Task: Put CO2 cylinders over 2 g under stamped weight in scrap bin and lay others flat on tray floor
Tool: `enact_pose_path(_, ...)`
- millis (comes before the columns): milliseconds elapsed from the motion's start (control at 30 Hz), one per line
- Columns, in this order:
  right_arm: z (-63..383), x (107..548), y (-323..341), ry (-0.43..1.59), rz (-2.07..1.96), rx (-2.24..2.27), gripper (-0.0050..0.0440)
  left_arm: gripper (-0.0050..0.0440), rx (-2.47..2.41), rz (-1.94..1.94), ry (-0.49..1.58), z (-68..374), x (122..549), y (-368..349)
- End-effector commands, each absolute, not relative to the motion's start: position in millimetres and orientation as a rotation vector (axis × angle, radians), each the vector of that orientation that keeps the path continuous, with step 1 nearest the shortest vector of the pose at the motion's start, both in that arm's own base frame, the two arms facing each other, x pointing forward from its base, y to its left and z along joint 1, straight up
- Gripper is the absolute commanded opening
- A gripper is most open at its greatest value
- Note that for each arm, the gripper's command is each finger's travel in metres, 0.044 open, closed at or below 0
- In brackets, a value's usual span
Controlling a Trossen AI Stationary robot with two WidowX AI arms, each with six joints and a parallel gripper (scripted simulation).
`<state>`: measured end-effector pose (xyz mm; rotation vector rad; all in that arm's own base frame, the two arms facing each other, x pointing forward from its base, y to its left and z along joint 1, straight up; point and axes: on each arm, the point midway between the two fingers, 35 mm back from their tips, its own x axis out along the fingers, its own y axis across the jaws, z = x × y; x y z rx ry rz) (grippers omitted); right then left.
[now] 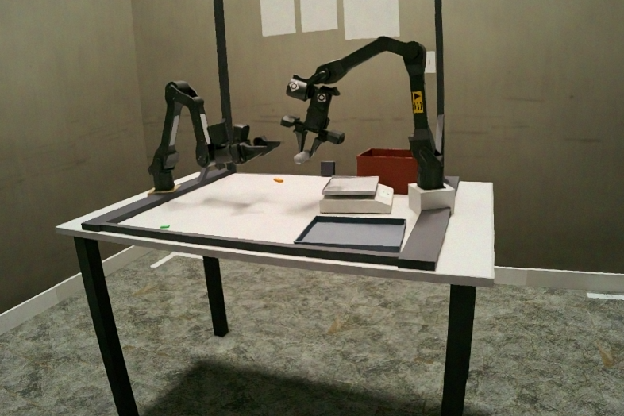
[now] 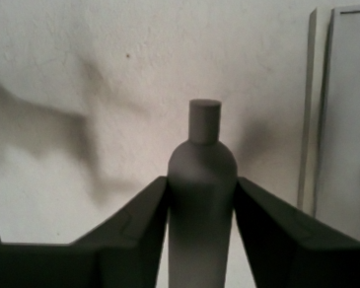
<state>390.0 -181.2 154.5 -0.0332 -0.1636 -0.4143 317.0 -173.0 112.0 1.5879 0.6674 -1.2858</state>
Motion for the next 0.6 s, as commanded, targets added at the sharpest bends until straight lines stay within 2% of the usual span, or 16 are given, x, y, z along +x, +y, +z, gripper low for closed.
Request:
enact_pose_path(0, 163.5, 390.6, -180.9, -0.188, -0.412, -0.04, 0.044, -0.005, 1.517, -1.217, 0.686, 123.2, 323.7, -175.5)
enact_pose_path(133, 163.5, 390.6, -180.9, -0.188, -0.412, -0.04, 0.044, -0.005, 1.318, -1.098, 0.807, 122.2, 323.5, -175.5)
enact_pose_path(567, 163.5, 390.6, -180.9, -0.188, -0.412, -0.04, 0.044, -0.005, 0.914, -0.842, 0.995, 123.3, 323.1, -175.9)
